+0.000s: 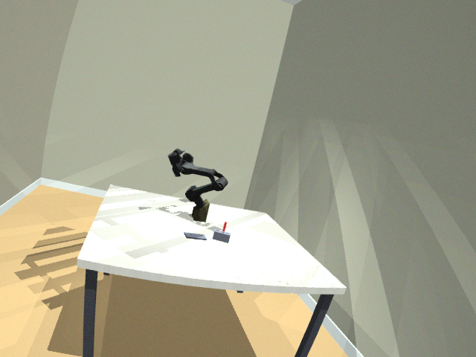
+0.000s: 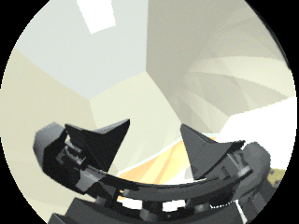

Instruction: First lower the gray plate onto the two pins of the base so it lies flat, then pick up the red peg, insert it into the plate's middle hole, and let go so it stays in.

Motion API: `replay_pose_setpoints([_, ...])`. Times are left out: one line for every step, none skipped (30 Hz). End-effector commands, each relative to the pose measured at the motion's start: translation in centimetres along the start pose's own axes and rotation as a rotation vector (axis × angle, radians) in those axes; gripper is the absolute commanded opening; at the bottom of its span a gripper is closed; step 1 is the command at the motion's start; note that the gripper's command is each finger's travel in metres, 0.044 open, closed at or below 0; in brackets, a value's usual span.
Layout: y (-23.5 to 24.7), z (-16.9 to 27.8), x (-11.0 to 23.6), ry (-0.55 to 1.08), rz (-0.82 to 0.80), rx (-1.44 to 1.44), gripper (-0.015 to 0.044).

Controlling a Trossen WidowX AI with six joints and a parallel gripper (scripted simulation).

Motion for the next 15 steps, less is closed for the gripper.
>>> replay_pose_setpoints([0.0, 0.0, 0.0, 0.000, 0.000, 0.000, 0.0426])
replay_pose_setpoints([0.0, 0.1, 0.0, 0.010, 0.000, 0.003, 0.0440])
replay_pose_setpoints([0.2, 0.6, 0.0, 0.041, -0.001, 0.010, 0.0440])
replay_pose_setpoints([0.3, 1.3, 0.1, 0.093, -0.002, 0.023, 0.0440])
replay_pose_setpoints([0.6, 2.1, 0.2, 0.156, -0.004, 0.039, 0.0440])
replay_pose_setpoints([0.8, 3.0, 0.4, 0.213, -0.006, 0.066, 0.0440])
replay_pose_setpoints([1.0, 3.8, 0.6, 0.263, -0.008, 0.103, 0.0440])
replay_pose_setpoints([1.2, 4.5, 0.8, 0.307, -0.012, 0.147, 0.0440])
replay_pose_setpoints([1.4, 5.3, 1.0, 0.351, -0.016, 0.191, 0.0440])
replay_pose_setpoints([1.6, 6.1, 1.3, 0.395, -0.023, 0.235, 0.0440])
replay_pose_setpoints([1.8, 6.8, 1.7, 0.440, -0.031, 0.279, 0.0440])
replay_pose_setpoints([2.0, 7.7, 2.1, 0.493, -0.042, 0.326, 0.0440])
replay_pose_setpoints([2.2, 8.6, 2.7, 0.550, -0.056, 0.376, 0.0440])
replay_pose_setpoints([2.4, 9.5, 3.3, 0.606, -0.073, 0.425, 0.0440])
replay_pose_setpoints([2.5, 10.4, 4.0, 0.662, -0.092, 0.474, 0.0440])
Point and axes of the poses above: the point midway between the two fingers, 35 mm back from their tips, its own x axis back along the fingers, its own y axis across the jaws, z = x × y, the point moved 5 cm from there along x, back along the fingers, and after that the axes turned 14 degrees about -x, right-handed, at the moved point
